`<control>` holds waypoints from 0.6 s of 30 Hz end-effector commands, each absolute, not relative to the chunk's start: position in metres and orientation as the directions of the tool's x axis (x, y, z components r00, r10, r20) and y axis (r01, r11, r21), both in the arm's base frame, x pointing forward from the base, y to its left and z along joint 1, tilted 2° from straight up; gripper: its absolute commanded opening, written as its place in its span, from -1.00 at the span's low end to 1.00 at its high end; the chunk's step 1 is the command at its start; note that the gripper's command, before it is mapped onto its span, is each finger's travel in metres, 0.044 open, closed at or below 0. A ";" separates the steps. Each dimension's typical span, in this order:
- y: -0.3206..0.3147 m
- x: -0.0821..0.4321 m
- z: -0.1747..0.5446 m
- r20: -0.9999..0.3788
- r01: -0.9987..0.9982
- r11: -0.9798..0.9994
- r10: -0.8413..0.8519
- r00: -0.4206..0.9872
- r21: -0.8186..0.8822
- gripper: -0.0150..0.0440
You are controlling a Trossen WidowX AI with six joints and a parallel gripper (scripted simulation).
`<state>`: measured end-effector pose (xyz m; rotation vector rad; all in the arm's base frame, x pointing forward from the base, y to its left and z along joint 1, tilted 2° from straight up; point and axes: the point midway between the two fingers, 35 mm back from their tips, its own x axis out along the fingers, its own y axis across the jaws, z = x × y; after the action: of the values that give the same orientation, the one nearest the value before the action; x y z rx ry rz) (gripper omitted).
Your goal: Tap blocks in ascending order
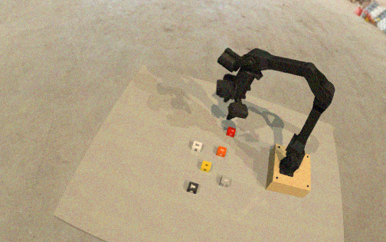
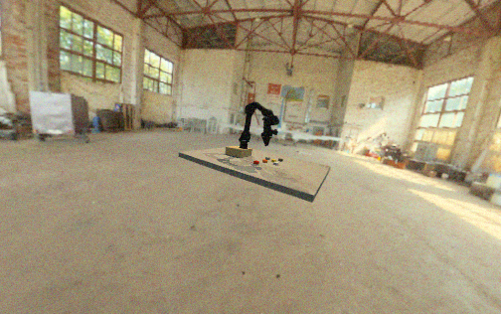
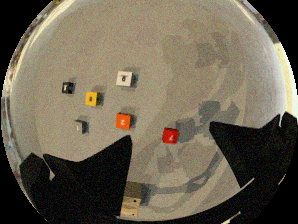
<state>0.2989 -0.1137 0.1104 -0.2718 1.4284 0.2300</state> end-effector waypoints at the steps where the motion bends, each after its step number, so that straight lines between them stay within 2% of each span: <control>1: -0.157 0.259 0.089 -1.000 -0.058 0.998 -0.002 0.000 -0.002 0.86; 18: -0.162 0.253 0.087 -1.000 -0.023 1.000 0.001 -0.015 0.001 0.86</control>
<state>0.2545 -0.1617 0.0886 -0.0243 1.5771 0.0244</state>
